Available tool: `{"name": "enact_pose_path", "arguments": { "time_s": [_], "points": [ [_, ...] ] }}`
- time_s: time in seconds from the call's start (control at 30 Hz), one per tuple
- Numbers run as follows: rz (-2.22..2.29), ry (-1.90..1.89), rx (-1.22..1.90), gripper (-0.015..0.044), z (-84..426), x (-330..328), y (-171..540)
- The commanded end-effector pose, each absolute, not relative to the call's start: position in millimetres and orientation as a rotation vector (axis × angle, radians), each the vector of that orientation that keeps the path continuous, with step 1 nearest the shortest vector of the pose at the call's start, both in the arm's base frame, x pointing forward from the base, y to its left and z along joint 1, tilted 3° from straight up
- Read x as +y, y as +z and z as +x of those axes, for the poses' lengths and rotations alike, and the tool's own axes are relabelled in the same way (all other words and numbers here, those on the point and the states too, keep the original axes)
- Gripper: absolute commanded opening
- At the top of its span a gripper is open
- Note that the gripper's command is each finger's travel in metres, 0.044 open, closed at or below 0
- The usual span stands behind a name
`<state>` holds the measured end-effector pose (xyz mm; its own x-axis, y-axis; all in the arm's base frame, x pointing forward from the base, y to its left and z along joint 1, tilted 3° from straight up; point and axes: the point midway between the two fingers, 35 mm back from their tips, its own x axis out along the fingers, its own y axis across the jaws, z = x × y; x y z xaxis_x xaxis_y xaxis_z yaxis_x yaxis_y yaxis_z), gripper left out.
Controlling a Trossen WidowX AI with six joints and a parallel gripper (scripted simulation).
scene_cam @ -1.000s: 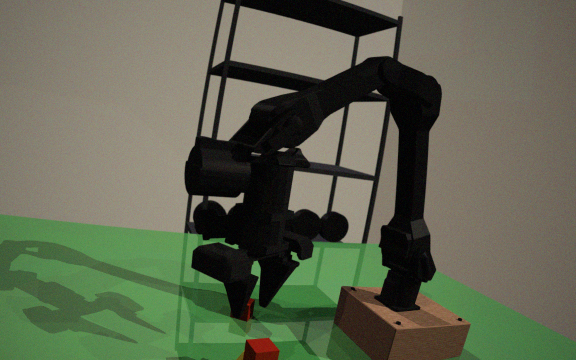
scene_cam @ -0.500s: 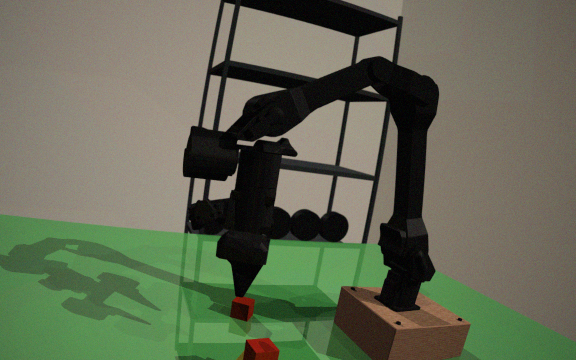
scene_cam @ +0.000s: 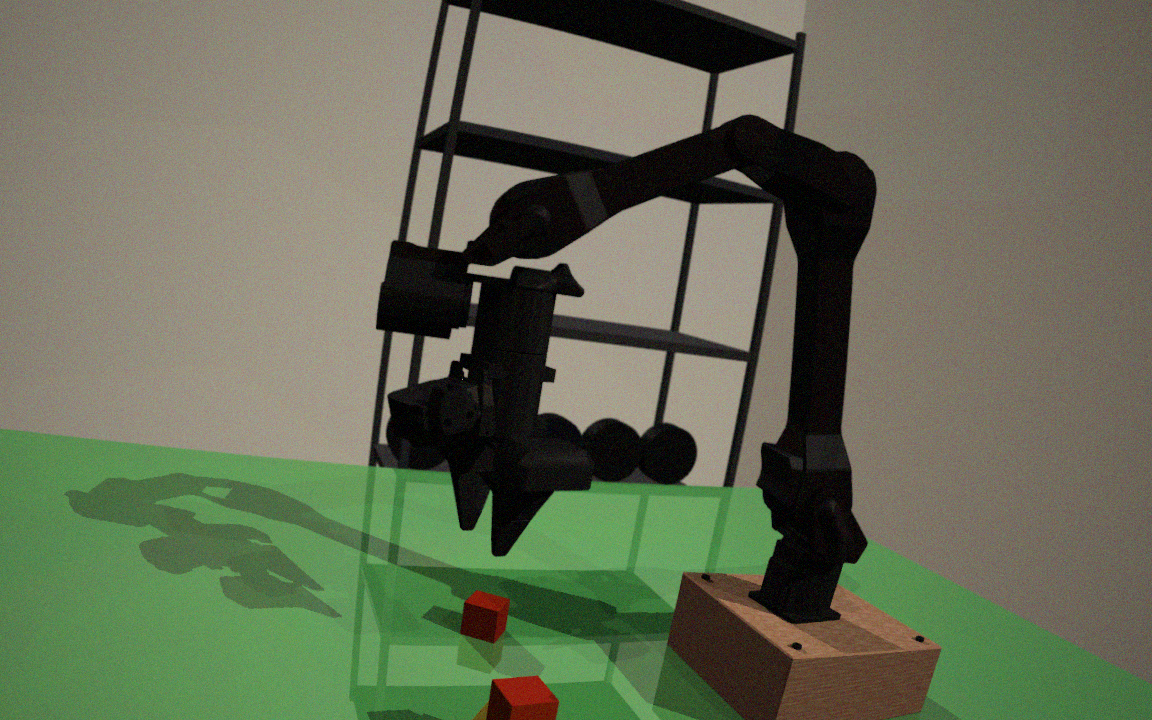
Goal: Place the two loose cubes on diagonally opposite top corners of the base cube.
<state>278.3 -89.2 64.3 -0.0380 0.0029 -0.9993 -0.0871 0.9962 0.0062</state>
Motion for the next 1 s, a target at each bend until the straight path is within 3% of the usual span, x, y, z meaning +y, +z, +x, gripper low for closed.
{"name": "enact_pose_path", "arguments": {
  "time_s": [0.0,0.37,0.73,0.97],
  "points": [
    [-0.286,0.288,1.590,0.0265,264,-112,70],
    [-0.634,0.648,1.516,0.0265,241,-146,77],
    [-0.655,0.670,1.509,0.0265,239,-148,78],
    [-0.655,0.670,1.509,0.0265,237,-149,22]
  ]
}}
